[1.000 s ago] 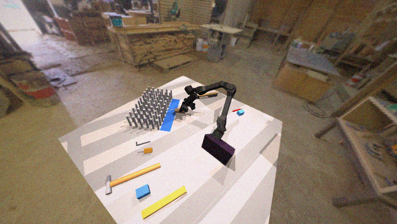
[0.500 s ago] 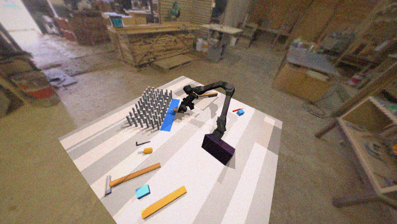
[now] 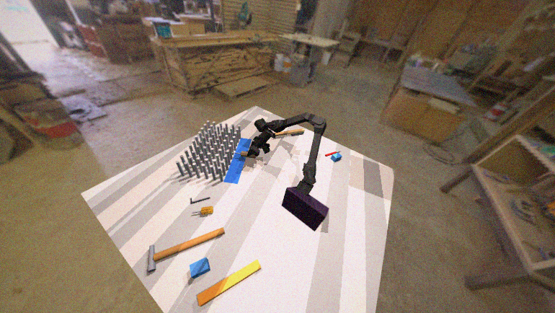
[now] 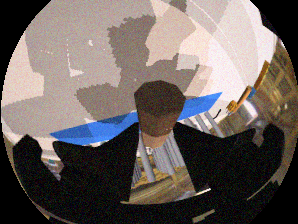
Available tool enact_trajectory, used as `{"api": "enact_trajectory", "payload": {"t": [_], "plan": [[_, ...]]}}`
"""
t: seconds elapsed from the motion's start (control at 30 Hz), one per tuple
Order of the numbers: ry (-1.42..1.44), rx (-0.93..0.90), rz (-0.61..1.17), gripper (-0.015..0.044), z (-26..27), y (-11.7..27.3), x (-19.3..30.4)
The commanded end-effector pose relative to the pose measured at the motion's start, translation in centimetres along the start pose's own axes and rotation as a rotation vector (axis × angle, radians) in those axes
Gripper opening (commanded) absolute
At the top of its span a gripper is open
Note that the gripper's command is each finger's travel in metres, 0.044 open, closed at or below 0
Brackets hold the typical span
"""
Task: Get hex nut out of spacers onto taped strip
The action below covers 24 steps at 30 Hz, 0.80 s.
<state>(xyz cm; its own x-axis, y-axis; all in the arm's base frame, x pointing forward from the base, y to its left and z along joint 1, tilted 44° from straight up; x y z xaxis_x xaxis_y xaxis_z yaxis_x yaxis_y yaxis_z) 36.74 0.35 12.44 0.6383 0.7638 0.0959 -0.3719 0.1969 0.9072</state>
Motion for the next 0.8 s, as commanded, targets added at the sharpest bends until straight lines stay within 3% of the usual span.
{"api": "enact_trajectory", "payload": {"t": [0.0,0.77], "plan": [[-0.005,-0.005,0.004,0.0000,0.1,-0.1,0.4],[0.001,-0.004,0.004,0.0000,0.2,-1.6,0.2]]}}
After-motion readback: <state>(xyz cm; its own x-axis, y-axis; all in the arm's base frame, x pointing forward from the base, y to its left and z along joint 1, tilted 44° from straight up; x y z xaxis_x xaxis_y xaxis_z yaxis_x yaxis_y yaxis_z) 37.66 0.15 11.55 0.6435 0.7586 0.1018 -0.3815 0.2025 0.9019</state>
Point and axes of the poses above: the point midway between the two fingers, 35 mm back from their tips, its own y axis back along the fingers, its own z axis across the jaws, x = y × z, the point moved 10 cm from there along y, back along the fingers, and after that the axes turned 10 degrees about y, right-handed, at the moved point
